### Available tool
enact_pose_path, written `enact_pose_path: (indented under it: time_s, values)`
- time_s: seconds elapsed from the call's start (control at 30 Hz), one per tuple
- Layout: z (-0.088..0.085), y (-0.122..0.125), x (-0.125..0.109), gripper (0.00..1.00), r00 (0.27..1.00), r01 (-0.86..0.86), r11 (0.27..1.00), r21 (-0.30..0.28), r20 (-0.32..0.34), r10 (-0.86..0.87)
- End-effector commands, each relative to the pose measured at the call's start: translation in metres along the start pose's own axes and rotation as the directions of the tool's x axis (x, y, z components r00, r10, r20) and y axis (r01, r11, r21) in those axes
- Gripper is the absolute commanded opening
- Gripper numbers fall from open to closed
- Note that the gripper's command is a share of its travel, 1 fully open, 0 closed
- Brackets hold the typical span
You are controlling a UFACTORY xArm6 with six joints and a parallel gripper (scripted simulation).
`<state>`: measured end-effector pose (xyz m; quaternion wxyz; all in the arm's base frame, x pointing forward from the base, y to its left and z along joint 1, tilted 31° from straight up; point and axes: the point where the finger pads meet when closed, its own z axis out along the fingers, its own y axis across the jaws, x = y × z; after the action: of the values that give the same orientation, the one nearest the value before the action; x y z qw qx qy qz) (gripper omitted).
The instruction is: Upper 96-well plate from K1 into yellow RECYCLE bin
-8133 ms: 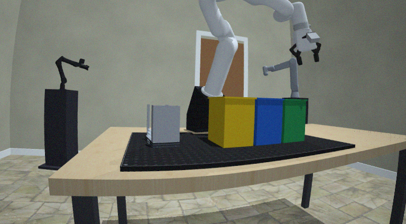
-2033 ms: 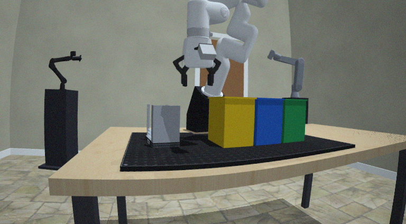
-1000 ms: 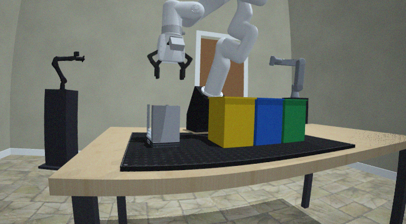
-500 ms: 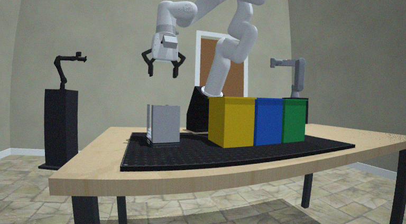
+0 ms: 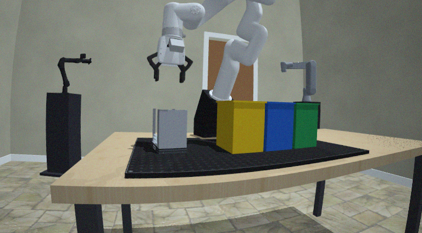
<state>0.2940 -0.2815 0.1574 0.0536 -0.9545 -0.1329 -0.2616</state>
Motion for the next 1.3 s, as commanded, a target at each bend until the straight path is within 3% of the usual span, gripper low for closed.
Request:
enact_pose_path:
  time_s: [0.0,1.27]
  values:
    - [0.006,0.001,0.001,1.0,1.0,0.001,1.0,-0.003,-0.001,-0.001]
    - [0.061,0.001,0.001,1.0,1.0,0.001,1.0,-0.003,-0.001,-0.001]
